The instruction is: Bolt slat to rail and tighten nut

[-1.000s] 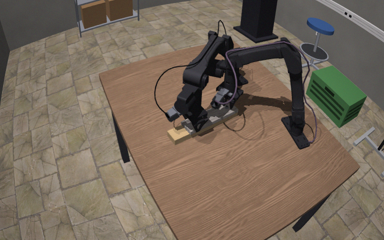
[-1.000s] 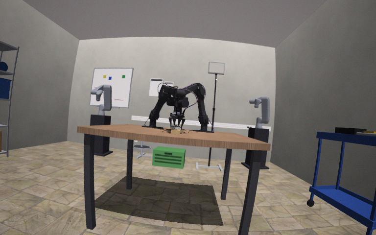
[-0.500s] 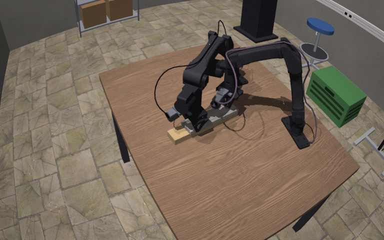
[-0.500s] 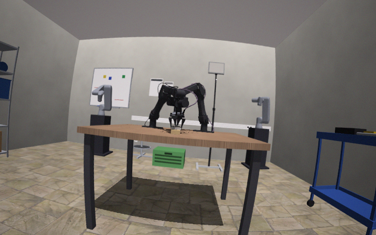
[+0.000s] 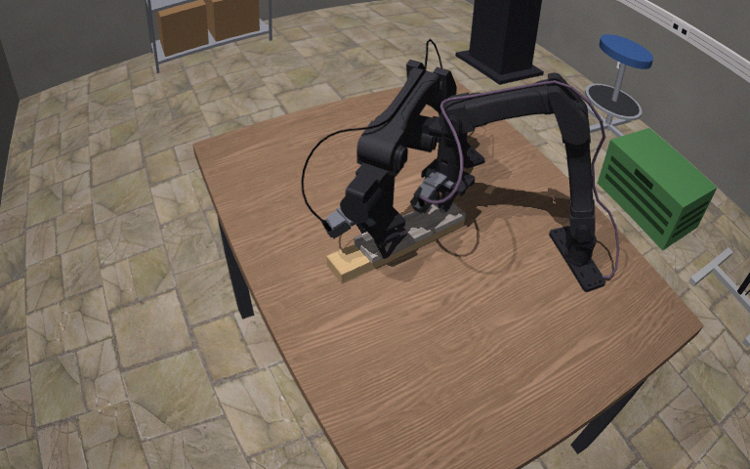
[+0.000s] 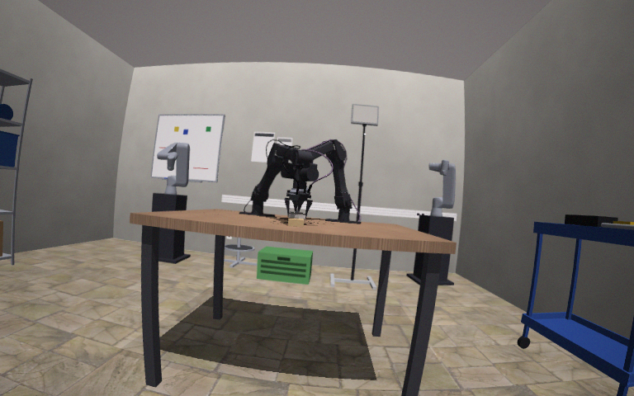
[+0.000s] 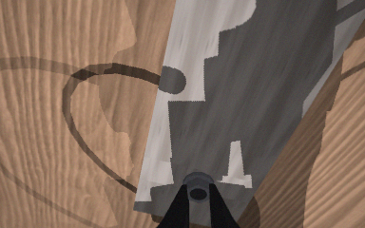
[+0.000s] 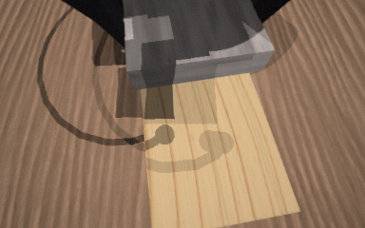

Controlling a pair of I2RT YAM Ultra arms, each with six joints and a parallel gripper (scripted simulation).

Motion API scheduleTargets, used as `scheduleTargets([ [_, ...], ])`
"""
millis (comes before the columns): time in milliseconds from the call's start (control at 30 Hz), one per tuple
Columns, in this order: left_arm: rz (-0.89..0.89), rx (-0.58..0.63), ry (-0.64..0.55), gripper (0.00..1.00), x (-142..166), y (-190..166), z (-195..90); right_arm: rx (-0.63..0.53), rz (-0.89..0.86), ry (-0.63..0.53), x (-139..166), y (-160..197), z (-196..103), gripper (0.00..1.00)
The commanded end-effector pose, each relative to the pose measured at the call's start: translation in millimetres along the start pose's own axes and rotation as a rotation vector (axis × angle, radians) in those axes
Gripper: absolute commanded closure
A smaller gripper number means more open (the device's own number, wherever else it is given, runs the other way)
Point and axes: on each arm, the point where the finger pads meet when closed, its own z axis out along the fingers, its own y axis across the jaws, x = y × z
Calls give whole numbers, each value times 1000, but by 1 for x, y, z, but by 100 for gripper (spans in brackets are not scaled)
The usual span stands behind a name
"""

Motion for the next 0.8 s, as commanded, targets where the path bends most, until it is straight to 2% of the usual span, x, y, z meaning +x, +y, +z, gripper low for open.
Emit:
scheduleTargets([
  [0,0,2,-4,88,0,0,-3,-6,-1,-14,-2,1,-6,28],
  [400,8,0,-5,88,-1,1,-3,-6,-1,-14,-2,1,-6,28],
  [533,140,2,-6,88,-1,1,-3,-6,-1,-14,-2,1,-6,28],
  [600,140,2,-6,88,-1,1,-3,-6,-1,-14,-2,1,-6,28],
  [767,340,2,-7,88,0,1,-3,-6,-1,-14,-2,1,-6,28],
])
